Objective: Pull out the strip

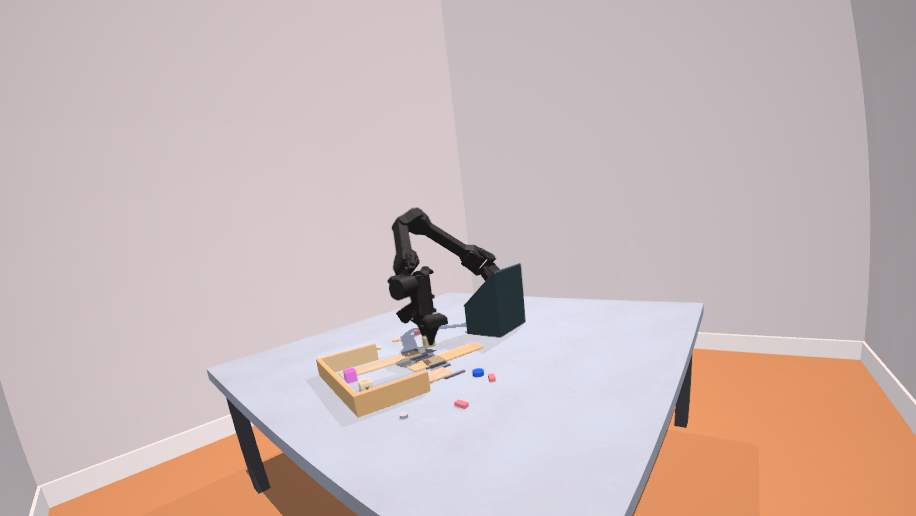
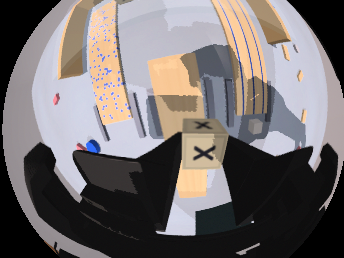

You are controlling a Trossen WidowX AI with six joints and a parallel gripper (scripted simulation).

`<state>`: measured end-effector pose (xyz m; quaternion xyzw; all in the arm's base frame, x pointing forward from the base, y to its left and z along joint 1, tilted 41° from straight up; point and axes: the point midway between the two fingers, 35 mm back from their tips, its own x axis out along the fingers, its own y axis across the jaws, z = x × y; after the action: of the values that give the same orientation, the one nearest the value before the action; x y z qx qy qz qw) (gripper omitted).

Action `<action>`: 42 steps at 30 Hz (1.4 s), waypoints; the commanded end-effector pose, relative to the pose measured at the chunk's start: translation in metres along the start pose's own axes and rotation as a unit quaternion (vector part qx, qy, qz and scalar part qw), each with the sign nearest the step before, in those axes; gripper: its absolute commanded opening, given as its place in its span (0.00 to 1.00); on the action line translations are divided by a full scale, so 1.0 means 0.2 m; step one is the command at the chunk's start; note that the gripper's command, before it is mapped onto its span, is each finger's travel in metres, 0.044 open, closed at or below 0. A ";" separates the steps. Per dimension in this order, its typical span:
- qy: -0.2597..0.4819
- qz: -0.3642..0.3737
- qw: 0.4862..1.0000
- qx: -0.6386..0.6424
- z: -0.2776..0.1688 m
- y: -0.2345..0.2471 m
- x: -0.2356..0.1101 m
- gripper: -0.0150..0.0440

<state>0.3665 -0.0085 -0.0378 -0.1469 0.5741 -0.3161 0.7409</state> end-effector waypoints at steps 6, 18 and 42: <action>-0.003 0.000 1.000 0.003 -0.14 -0.05 -0.01 0.25; -0.002 0.000 1.000 0.002 -0.25 -0.09 -0.08 0.25; -0.002 0.001 1.000 0.003 -0.26 -0.10 -0.19 0.25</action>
<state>0.3072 0.0079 -0.0140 -0.1484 0.5722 -0.3165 0.7419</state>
